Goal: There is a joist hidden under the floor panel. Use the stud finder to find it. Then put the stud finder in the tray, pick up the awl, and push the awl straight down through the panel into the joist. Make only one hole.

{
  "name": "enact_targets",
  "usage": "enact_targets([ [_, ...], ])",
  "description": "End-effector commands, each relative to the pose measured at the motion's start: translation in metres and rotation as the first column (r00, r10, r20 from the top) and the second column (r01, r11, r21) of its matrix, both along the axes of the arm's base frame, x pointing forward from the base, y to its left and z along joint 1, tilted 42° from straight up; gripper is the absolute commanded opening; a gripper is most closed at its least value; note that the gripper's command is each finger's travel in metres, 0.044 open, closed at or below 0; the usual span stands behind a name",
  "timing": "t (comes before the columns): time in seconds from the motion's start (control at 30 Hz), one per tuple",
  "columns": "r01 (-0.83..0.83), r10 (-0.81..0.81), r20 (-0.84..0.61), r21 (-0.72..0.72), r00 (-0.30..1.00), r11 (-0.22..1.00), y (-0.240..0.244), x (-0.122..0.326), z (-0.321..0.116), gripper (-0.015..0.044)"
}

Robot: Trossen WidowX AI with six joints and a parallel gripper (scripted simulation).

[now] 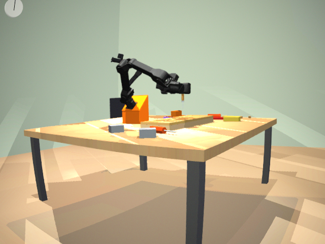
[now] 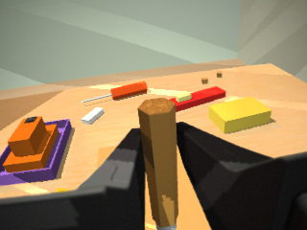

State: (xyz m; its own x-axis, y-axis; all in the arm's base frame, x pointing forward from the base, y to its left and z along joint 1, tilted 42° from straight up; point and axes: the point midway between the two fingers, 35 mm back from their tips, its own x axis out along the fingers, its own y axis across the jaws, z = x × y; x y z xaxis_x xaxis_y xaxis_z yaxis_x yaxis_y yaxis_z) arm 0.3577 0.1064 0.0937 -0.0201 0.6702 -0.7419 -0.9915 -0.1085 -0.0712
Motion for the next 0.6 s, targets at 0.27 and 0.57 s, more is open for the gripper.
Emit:
enact_targets([
  [0.27, -0.006, 0.006, 0.008, 0.013, 1.0, 1.0, -0.004, 0.003, -0.005, 0.0],
  [0.57, -0.006, 0.006, 0.008, 0.012, 1.0, 1.0, -0.011, 0.004, -0.013, 0.0],
])
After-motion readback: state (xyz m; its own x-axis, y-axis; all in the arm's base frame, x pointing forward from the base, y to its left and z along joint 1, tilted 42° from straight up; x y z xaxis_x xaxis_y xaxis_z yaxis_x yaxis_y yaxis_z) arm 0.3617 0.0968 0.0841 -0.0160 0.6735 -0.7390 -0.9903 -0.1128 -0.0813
